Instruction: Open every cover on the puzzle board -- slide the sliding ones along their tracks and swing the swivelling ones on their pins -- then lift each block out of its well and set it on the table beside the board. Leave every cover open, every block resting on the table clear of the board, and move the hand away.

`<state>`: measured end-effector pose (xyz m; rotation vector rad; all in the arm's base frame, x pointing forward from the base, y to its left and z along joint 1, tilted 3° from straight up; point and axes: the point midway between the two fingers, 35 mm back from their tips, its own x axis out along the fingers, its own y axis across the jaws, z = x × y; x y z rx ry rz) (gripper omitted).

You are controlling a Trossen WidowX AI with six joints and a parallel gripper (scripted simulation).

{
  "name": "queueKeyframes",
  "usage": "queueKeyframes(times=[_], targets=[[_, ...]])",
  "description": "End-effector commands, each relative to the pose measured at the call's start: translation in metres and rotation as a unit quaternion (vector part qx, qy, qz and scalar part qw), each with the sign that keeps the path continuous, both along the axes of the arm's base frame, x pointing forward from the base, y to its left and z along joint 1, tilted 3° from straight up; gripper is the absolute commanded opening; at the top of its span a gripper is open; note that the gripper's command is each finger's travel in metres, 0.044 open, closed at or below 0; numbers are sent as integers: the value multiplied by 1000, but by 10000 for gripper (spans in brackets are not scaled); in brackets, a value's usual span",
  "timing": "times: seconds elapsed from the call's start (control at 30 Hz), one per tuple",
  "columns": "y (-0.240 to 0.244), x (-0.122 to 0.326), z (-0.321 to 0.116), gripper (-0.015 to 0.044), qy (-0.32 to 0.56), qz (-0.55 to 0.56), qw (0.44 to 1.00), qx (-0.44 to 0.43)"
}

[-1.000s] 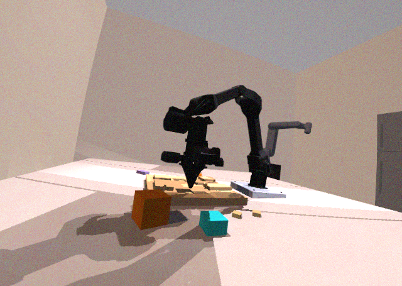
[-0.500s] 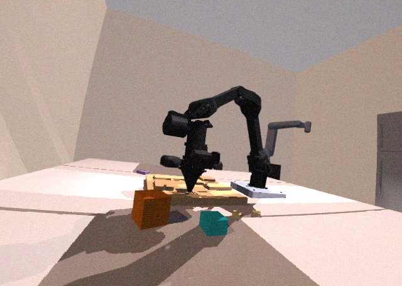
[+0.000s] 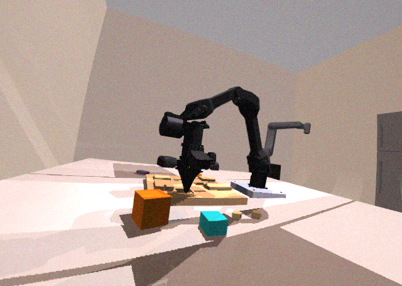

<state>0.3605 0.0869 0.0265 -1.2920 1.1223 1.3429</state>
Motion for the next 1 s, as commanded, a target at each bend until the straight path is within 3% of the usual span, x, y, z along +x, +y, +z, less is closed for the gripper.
queueKeyframes(times=[0.0,0.97], targets=[[-6,5,-2,0,2,0,1000,-2],[-7,6,7,0,2,0,1000,-2]])
